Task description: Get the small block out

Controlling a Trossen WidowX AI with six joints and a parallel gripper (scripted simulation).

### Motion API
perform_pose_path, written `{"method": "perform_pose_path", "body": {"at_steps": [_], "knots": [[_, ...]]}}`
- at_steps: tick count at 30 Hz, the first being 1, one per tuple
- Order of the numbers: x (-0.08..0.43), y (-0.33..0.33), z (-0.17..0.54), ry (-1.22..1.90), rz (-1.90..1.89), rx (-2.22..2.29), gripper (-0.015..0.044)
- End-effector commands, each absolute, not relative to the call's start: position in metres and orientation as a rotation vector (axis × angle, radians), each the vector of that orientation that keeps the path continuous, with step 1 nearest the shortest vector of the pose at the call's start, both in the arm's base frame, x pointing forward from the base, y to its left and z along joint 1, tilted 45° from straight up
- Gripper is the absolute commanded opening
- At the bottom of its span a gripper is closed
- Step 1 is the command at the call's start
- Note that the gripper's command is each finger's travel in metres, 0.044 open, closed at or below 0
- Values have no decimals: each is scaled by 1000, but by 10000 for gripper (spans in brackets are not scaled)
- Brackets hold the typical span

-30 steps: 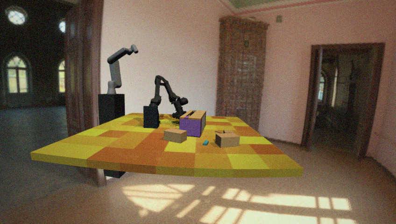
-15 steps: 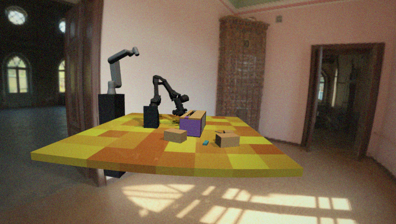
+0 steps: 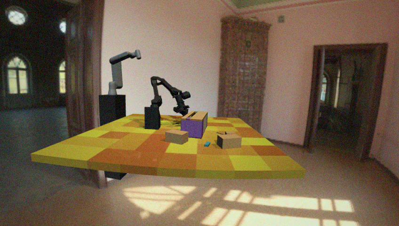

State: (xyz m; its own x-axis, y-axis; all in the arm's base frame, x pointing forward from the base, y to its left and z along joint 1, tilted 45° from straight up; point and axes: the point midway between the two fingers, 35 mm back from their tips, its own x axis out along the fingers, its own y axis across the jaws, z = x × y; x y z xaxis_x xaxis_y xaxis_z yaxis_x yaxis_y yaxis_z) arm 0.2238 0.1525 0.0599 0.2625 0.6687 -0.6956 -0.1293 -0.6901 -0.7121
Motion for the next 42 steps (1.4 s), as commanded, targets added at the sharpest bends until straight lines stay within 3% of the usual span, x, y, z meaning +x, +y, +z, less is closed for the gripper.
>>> {"method": "perform_pose_path", "body": {"at_steps": [1,42], "knots": [[225,150,65,-381,1488,-1741,0],[221,128,78,686,1179,-361,0]]}}
